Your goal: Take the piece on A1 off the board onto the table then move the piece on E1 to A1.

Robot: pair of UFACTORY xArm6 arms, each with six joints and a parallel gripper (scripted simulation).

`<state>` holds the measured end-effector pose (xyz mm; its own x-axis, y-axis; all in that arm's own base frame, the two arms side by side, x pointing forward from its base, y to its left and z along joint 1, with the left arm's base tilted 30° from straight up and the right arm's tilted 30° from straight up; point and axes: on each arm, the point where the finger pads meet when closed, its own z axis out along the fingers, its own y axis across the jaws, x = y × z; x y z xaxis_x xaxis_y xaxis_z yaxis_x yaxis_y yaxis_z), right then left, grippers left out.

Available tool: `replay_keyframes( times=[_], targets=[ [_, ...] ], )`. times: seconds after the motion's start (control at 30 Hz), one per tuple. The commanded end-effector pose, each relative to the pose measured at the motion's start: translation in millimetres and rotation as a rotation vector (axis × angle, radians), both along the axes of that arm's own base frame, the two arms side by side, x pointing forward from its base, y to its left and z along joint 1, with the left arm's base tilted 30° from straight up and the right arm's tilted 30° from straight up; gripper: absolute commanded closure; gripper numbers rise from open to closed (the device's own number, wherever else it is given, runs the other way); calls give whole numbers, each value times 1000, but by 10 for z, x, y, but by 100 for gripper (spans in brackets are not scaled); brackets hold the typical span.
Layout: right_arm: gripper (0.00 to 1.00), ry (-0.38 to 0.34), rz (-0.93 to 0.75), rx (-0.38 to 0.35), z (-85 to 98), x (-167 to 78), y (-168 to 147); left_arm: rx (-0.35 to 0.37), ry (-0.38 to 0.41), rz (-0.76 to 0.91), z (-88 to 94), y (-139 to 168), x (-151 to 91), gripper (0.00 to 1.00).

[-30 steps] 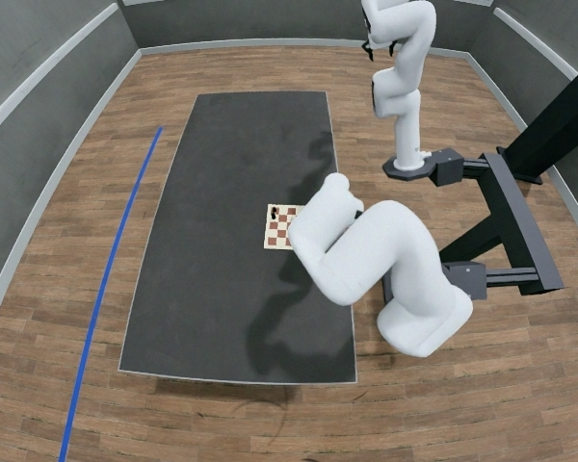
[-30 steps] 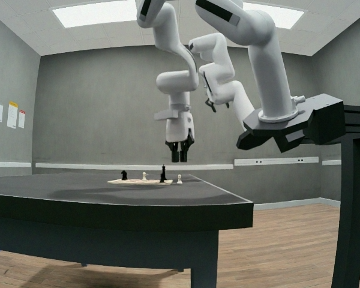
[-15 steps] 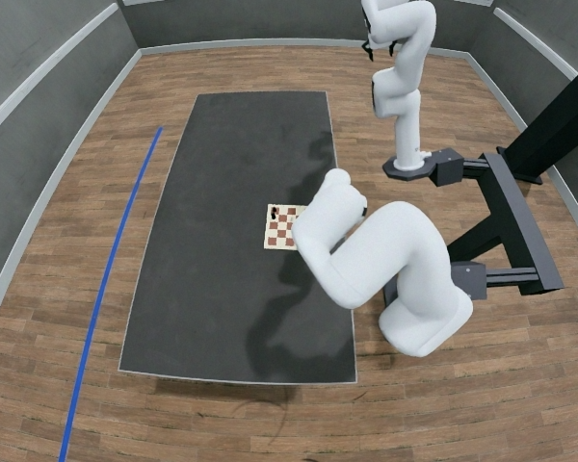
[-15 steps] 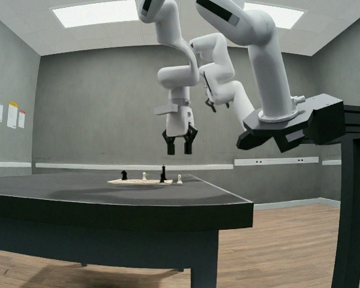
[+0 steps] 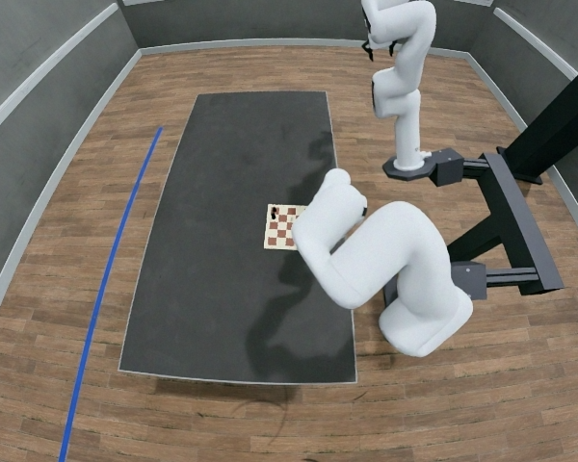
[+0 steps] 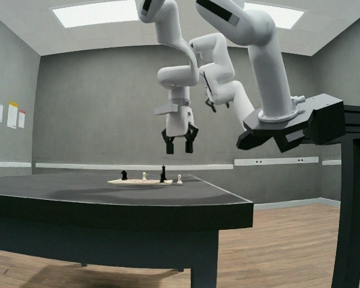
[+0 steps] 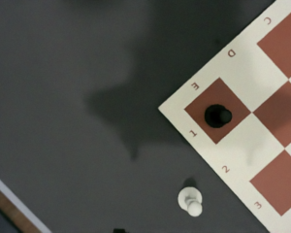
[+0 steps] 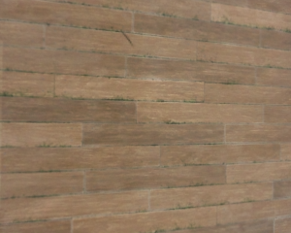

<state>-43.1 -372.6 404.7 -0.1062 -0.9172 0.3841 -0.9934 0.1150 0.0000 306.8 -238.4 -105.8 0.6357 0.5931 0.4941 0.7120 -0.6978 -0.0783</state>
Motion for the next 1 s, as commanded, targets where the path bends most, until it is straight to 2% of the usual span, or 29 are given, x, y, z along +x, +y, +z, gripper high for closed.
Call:
replay_keyframes(
  times=[0.0,0.23,0.33,0.73,0.8,0.97],
  targets=[
    [0,0,0,-4,17,-2,-2,0,2,-8,9,-11,9,0],
    [0,0,0,-4,17,-2,-2,33,46,-104,34,5,55,0],
    [0,0,0,-4,17,-2,-2,75,104,-228,66,29,115,0],
    [0,0,0,-4,17,-2,-2,190,257,-561,154,98,275,0],
    [0,0,0,-4,17,-2,-2,190,257,-561,154,98,275,0],
    [0,0,0,-4,17,-2,-2,249,337,-733,201,137,357,0]
  ],
)
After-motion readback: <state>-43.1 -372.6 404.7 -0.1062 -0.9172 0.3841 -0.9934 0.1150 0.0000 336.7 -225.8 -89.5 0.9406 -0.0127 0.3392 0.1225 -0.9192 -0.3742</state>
